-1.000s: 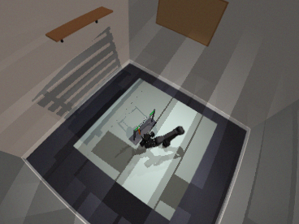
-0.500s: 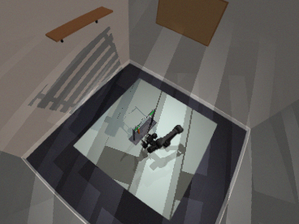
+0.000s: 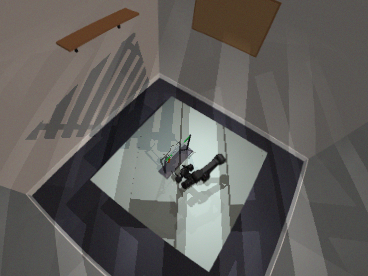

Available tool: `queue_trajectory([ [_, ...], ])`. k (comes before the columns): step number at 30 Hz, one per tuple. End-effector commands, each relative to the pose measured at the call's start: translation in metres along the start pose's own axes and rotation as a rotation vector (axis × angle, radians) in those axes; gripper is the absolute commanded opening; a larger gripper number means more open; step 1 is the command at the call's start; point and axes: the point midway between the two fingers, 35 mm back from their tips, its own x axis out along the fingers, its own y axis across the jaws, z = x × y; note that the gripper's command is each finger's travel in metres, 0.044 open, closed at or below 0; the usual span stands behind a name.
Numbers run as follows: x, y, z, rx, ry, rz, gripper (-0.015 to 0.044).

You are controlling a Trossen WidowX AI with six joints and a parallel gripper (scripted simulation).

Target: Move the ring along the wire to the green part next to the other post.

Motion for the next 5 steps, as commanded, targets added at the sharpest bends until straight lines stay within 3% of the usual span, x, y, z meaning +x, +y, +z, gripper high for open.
queue_trajectory([
  [1, -0.0001, -0.0002, 0.0005, 0.003, -0.003, -0.002, 0.0440],
  [5, -0.0001, -0.0002, 0.0005, 0.003, -0.003, -0.002, 0.0440],
])
